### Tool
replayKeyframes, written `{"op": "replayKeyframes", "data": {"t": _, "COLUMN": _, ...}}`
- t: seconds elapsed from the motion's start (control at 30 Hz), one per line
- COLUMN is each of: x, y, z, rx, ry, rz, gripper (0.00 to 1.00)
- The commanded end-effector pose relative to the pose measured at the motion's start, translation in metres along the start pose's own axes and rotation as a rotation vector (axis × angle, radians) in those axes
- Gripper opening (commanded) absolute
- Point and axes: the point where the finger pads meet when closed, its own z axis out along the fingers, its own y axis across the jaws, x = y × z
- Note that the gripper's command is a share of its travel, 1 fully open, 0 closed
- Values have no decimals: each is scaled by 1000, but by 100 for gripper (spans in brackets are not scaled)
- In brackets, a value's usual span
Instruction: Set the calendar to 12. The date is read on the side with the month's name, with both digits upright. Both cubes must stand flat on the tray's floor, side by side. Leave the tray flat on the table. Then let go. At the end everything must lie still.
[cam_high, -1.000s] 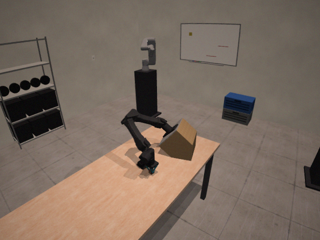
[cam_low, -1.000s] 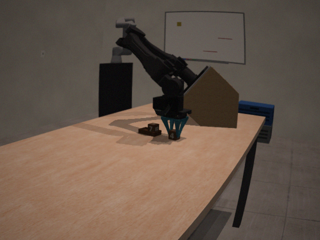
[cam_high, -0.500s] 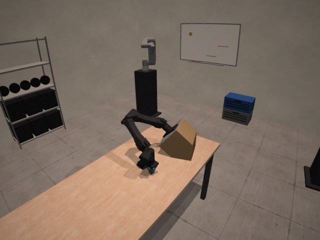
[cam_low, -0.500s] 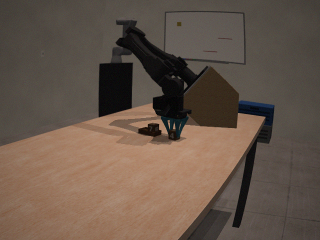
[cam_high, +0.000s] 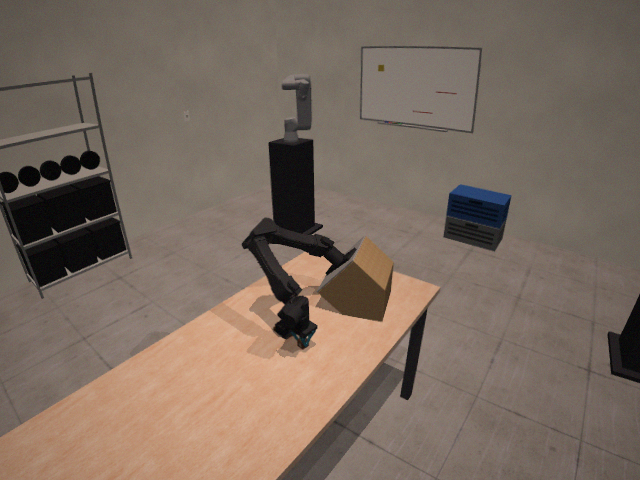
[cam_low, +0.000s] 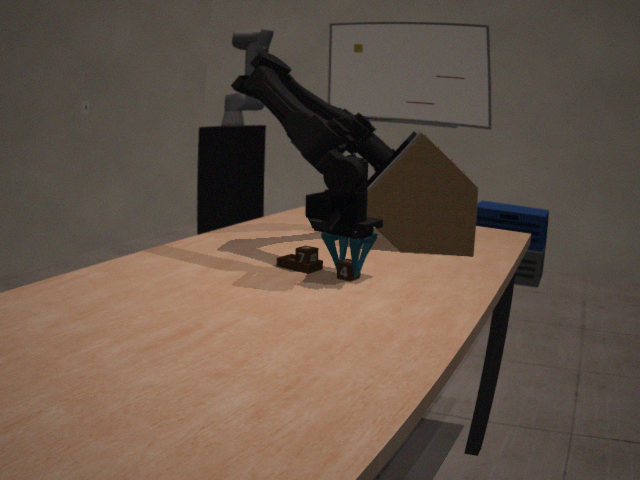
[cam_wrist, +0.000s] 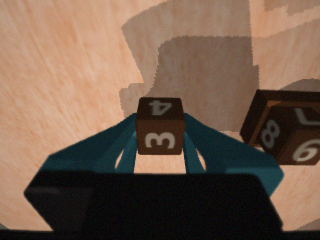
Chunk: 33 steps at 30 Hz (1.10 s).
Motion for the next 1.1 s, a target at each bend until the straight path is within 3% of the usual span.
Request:
{"op": "replayKeyframes", "data": {"t": 0.0, "x": -9, "y": 1, "z": -12, "rx": -13, "ry": -34, "rz": 5, "gripper": 39}}
{"op": "replayKeyframes", "data": {"t": 0.13, "x": -9, "y": 1, "z": -12, "rx": -13, "ry": -34, "rz": 5, "gripper": 39}}
{"op": "replayKeyframes", "data": {"t": 0.27, "x": -9, "y": 1, "z": -12, "rx": -13, "ry": -34, "rz": 5, "gripper": 47}}
{"op": "replayKeyframes", "data": {"t": 0.7, "x": -8, "y": 0, "z": -14, "rx": -11, "ry": -29, "rz": 3, "gripper": 47}}
{"op": "replayKeyframes", "data": {"t": 0.87, "x": -16, "y": 0, "z": -26, "rx": -14, "ry": -42, "rz": 23, "gripper": 47}}
{"op": "replayKeyframes", "data": {"t": 1.07, "x": -15, "y": 0, "z": -55, "rx": -16, "ry": -41, "rz": 23, "gripper": 47}}
